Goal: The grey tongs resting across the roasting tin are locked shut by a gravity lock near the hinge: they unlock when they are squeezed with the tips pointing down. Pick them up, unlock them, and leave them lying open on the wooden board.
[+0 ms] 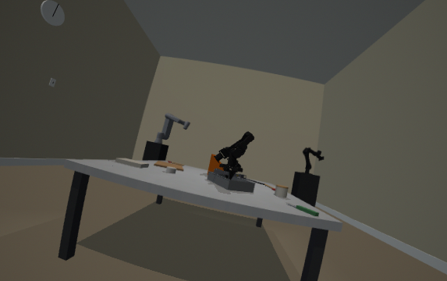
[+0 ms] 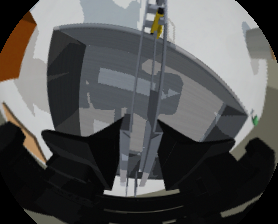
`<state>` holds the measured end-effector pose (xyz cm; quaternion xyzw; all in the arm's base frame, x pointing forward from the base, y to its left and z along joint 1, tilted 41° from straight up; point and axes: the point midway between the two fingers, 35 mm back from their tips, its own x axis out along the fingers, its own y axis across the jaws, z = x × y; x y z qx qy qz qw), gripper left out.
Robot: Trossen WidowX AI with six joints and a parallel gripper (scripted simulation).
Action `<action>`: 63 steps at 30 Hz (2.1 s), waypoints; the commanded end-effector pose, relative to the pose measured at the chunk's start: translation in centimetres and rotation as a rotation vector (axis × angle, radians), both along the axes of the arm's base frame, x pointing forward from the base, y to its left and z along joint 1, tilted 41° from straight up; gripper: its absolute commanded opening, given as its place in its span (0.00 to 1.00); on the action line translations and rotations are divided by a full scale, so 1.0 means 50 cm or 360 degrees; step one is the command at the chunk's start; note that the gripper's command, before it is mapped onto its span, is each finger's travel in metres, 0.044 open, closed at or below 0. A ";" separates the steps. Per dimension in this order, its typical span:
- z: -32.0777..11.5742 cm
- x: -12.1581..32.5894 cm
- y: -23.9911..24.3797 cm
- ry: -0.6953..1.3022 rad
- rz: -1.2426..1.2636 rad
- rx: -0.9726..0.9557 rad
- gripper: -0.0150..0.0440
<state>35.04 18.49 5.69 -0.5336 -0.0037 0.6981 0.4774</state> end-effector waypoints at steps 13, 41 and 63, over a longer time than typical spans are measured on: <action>0.002 0.001 0.001 -0.0005 0.0002 0.0003 0.33; 0.186 -0.003 -0.168 0.0016 -0.0004 -0.0017 0.00; 0.128 0.031 -0.236 0.0788 -0.0906 -0.0027 0.00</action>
